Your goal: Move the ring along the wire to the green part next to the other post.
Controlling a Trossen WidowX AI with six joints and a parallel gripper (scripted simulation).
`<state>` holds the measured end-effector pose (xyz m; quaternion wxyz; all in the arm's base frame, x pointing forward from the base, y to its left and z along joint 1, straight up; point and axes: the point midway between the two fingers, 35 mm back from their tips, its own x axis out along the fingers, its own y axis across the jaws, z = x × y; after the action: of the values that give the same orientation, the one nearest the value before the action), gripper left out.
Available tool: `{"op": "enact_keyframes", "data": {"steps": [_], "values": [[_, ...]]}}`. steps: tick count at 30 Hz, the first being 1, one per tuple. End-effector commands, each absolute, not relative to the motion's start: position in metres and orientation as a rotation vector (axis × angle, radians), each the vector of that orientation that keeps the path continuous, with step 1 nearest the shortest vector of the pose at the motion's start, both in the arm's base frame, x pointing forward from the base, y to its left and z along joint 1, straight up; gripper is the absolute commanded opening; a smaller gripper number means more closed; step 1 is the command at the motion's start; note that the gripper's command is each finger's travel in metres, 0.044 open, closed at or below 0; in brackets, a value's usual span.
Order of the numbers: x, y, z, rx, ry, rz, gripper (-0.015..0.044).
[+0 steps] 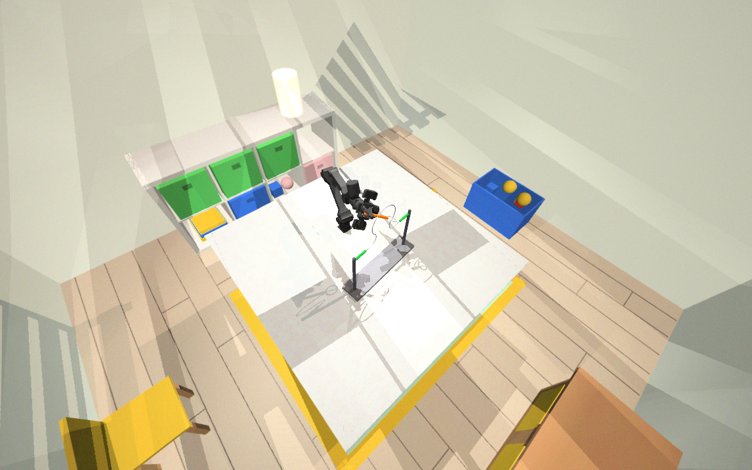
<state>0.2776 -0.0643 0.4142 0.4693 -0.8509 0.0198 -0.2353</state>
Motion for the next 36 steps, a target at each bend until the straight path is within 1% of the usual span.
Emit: {"op": "enact_keyframes", "data": {"steps": [1, 20, 36], "values": [[0.278, -0.066, 0.411, -2.097, 0.046, -0.577, -0.015], [0.281, -0.086, 0.375, -1.899, 0.114, -0.525, -0.015], [0.283, -0.096, 0.32, -1.548, 0.22, -0.428, -0.015]]}}
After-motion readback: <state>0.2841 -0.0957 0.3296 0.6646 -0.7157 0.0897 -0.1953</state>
